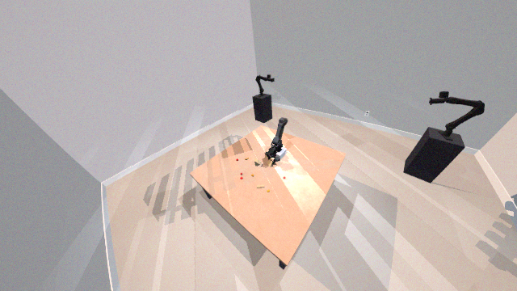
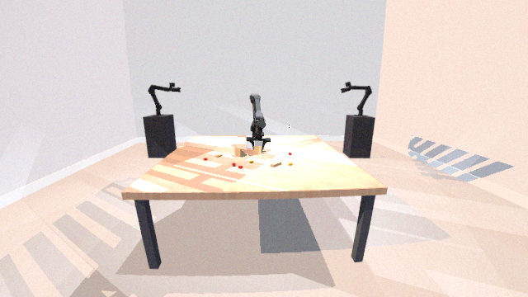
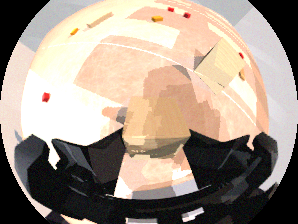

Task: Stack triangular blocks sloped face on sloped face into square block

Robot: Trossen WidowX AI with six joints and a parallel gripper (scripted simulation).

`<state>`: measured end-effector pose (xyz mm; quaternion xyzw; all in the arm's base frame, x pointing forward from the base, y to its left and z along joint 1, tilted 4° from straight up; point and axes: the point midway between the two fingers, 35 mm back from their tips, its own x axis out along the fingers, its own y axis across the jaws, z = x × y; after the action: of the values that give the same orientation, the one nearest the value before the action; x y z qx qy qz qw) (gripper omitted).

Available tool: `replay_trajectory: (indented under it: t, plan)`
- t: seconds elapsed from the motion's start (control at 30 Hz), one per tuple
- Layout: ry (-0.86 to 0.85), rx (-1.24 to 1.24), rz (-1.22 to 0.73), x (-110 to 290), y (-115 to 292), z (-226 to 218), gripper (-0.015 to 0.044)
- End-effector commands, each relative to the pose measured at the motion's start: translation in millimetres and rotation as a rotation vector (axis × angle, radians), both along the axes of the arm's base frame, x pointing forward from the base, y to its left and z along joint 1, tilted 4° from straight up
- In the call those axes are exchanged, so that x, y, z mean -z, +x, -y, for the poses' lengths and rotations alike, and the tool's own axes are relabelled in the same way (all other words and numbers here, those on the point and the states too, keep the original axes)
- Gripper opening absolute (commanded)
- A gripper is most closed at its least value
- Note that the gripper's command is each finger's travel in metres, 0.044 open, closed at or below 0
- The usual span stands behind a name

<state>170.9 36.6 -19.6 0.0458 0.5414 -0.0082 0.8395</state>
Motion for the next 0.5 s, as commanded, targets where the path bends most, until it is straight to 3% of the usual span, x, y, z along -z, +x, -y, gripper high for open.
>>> replay_trajectory:
  t: [0.0, 0.1, 0.47]
  plan:
    - [0.001, 0.000, 0.000, -5, 2, 0, 0.0078]
    - [0.001, 0.000, 0.000, -17, 5, 0, 0.0000]
    - [0.000, 0.000, 0.001, -66, 6, 3, 0.0000]
